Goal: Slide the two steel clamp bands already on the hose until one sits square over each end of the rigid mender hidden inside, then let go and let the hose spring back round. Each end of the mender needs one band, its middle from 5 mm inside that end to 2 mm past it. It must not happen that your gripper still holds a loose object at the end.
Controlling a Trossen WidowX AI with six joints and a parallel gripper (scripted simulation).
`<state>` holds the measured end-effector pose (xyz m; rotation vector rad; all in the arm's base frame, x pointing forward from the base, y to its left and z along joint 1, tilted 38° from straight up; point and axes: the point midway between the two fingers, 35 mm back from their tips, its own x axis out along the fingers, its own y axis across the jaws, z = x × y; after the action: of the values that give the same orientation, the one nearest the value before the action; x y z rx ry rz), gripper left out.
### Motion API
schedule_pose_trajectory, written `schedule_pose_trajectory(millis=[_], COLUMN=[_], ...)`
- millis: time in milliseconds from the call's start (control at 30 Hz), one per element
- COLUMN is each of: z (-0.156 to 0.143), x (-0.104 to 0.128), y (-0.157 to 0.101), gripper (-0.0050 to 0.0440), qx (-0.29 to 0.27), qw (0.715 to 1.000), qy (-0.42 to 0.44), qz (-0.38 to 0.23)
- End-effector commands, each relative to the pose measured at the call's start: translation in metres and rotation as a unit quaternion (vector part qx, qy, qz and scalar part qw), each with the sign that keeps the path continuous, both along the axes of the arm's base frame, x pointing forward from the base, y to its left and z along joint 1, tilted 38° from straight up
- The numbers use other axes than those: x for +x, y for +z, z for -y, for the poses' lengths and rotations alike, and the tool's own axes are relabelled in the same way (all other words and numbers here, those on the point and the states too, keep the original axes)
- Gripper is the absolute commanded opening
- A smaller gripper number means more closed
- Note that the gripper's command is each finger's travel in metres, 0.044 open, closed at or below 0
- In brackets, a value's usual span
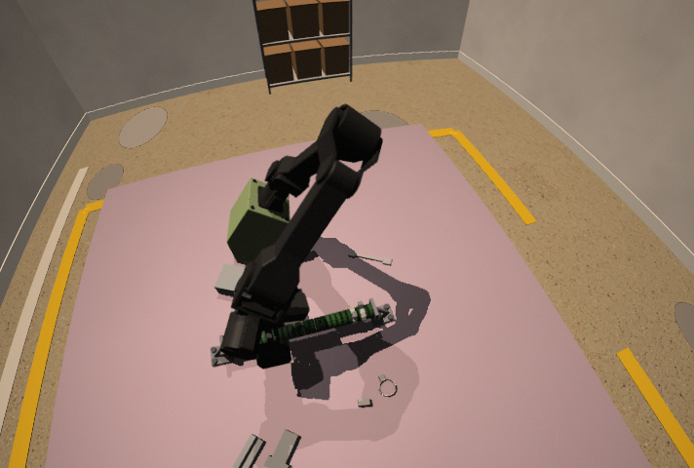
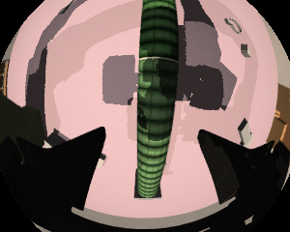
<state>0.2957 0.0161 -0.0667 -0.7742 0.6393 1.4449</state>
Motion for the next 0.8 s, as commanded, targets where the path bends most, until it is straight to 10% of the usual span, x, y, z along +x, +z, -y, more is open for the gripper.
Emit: schedule_pose_trajectory(millis=[0, 767], z=[0.001, -0.026], x=[0.0, 0.002], y=[0.002, -0.033], gripper=[0.044, 0.044], qx=[-0.002, -0.002], qw=[1.0, 1.0], qy=[0.002, 0.002], qz=[0.003, 0.003])
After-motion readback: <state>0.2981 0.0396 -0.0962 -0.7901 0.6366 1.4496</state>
